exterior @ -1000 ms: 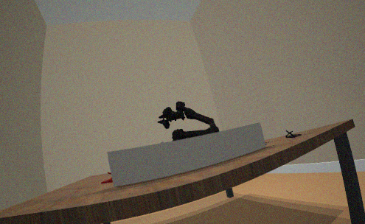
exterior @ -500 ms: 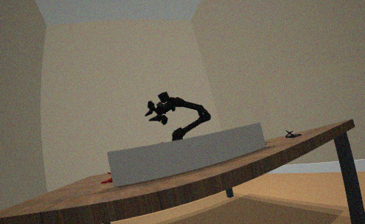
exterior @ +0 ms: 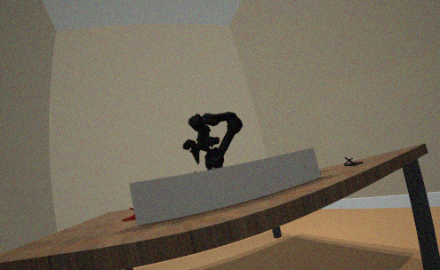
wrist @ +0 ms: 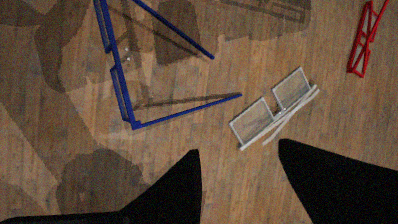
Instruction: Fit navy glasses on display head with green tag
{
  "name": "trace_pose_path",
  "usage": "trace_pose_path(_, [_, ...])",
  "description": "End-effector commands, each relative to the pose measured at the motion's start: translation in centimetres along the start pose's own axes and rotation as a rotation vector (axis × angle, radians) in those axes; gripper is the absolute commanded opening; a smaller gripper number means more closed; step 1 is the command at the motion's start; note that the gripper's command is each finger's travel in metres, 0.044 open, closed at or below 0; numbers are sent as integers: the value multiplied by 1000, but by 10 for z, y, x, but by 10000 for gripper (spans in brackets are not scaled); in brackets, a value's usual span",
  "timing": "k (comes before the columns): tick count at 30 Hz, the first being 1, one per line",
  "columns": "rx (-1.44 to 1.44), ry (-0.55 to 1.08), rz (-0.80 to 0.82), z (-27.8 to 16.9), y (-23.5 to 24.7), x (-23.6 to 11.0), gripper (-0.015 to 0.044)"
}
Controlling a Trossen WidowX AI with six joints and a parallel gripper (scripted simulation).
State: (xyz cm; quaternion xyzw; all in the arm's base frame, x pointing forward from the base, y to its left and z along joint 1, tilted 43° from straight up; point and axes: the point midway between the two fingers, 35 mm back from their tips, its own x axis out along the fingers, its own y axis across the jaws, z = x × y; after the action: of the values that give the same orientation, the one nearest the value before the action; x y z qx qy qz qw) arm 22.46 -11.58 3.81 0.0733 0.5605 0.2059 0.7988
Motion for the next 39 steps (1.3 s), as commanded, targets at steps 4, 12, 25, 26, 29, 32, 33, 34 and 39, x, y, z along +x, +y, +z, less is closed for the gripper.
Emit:
trace_pose_path(4, [-54, 134, 352, 36, 60, 72, 200])
trace_pose_path(12, [-55, 138, 359, 33, 63, 72, 174])
trace_pose_path(25, [-55, 138, 359, 33, 64, 73, 120])
trace_pose_path(26, [-55, 138, 359, 32, 64, 74, 120])
trace_pose_path(29, [-55, 139, 359, 32, 65, 77, 120])
trace_pose_path(32, [-55, 139, 358, 32, 67, 82, 120])
trace_pose_path(33, [-55, 139, 358, 32, 68, 83, 120])
trace_pose_path(34, [-55, 139, 358, 31, 69, 85, 120])
trace_pose_path(39, [-55, 139, 358, 30, 72, 92, 120])
